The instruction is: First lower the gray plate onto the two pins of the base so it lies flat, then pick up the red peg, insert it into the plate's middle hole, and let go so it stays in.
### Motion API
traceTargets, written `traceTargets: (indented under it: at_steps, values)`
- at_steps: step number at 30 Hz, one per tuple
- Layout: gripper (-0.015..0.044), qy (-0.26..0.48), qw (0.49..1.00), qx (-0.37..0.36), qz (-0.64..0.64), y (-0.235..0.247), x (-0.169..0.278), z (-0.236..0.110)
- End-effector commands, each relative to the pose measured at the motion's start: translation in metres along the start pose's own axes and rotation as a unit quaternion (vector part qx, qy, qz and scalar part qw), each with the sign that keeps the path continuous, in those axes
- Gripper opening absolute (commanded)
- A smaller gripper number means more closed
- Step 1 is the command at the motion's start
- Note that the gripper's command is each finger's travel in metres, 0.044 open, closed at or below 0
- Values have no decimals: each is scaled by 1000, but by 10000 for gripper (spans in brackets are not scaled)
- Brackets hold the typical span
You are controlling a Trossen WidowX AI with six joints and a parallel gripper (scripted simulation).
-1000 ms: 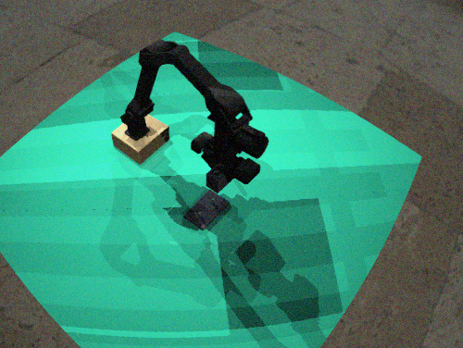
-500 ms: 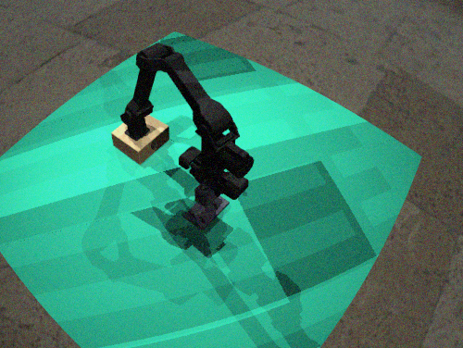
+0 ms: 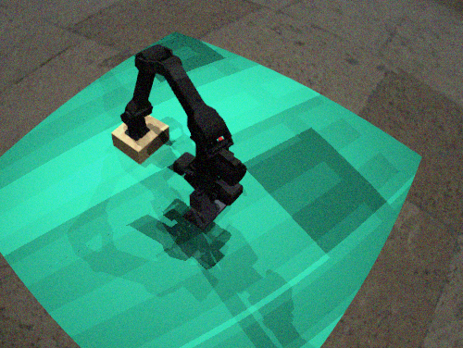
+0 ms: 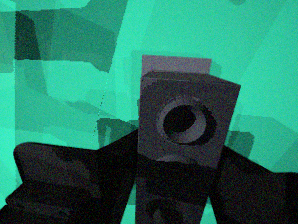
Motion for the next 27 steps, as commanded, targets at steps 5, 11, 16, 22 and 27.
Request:
traceTargets:
  at_steps: [5,11,16,22,27]
  values:
    - [0,1,1000,1,-2,0,0,0]
    - [0,1,1000,1,-2,-1,1,1]
    - [0,1,1000,1,-2,-1,1,10]
    - [0,1,1000,1,-2,-1,1,17]
    - [0,1,1000,1,-2,-1,1,22]
Point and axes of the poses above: the point midway between the two fingers, 35 mm back from their tips, its own z axis out along the fingers, its own y axis across the jaws, x = y × z, the point moved 7 cm from there along -z, back along the fingers, and after that the axes turned 7 degrees about z, right-handed, at the moved point
